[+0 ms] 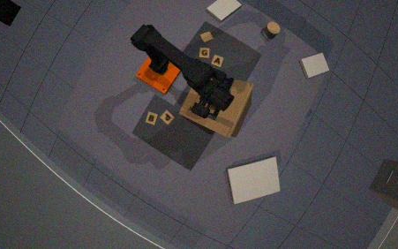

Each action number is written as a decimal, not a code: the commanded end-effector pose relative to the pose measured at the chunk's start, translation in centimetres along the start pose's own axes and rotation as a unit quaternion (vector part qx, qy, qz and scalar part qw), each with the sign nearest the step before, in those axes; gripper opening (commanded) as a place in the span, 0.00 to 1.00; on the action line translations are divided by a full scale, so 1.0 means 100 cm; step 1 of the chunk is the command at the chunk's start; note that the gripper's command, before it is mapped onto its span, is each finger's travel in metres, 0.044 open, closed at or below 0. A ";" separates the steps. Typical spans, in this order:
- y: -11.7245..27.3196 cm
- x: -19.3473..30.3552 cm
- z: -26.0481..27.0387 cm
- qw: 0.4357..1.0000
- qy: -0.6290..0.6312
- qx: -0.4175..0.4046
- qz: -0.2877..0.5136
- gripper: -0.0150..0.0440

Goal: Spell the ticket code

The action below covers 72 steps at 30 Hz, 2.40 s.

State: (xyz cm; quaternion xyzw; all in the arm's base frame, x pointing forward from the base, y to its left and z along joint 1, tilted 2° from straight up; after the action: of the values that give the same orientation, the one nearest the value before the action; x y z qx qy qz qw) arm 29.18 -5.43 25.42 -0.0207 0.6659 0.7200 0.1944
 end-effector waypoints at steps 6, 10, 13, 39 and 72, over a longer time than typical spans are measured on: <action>-0.003 -0.005 0.009 0.998 0.006 0.029 0.058 0.25; -0.003 -0.005 0.009 0.998 0.006 0.029 0.058 0.25; -0.004 -0.005 0.009 0.998 0.006 0.029 0.058 0.25; -0.015 -0.012 0.009 0.998 0.006 0.029 0.057 0.25; -0.029 -0.020 0.011 0.998 0.006 0.028 0.057 0.25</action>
State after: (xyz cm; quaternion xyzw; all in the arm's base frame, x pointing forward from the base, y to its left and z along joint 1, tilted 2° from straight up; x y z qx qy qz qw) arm 31.90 -4.71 23.74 0.0143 0.6855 0.7123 0.1501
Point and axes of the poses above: the point midway between the two fingers, 35 mm back from their tips, its own y axis back along the fingers, its own z axis across the jaws, x = y × z, the point moved 4 cm from there along y, back along the fingers, and after that the axes turned 15 degrees about -y, right-handed, at the moved point
